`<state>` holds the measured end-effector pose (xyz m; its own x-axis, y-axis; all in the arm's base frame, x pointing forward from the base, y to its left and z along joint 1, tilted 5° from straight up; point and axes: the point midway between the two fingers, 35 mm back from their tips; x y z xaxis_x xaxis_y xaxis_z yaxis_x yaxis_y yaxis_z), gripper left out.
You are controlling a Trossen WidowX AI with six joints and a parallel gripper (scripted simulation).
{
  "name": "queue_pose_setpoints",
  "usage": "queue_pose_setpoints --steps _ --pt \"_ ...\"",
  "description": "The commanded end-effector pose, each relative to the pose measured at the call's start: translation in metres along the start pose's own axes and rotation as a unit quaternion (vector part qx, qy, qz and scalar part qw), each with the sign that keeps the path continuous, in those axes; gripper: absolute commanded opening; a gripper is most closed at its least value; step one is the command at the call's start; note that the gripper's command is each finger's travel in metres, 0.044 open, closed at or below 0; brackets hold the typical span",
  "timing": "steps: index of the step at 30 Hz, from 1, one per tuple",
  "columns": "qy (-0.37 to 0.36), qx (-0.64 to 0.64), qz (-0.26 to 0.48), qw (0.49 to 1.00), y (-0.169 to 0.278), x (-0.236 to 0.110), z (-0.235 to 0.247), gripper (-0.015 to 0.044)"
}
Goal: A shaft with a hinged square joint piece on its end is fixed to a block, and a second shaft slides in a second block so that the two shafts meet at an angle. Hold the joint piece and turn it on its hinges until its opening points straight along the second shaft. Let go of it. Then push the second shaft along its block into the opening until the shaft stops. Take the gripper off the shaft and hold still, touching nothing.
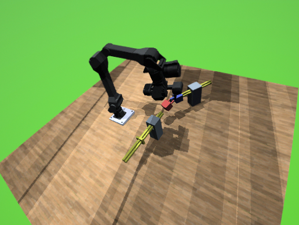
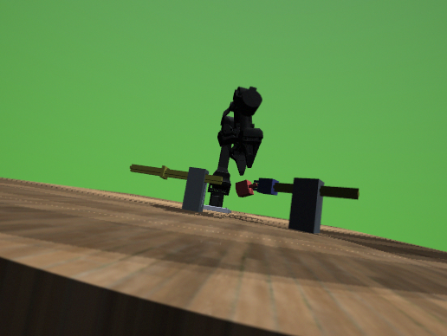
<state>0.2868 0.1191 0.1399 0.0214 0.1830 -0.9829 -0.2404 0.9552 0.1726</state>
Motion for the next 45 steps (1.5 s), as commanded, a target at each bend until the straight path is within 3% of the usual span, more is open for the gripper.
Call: queue_pose_setpoints --steps 1,22,29,40,45 --pt "0.001 -0.070 -0.008 0.998 0.002 -0.014 0.003 0.0440" --pt "0.020 -0.406 -0.032 0.913 0.015 -0.083 0.000 0.0440" --pt "0.024 -0.418 -0.033 0.907 0.013 -0.081 -0.001 0.0440" --pt "0.087 -0.564 -0.026 0.821 -0.012 -0.046 -0.018 0.0440" --pt "0.091 -0.573 -0.024 0.814 -0.014 -0.044 -0.020 0.0440"
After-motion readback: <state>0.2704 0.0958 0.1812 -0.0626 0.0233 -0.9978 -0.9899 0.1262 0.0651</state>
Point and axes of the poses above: the point midway between the two fingers, 35 mm back from their tips, its own x axis out along the fingers, its own z axis across the jaws, y = z × x, and after that the axes turned 3 degrees about x, right-handed
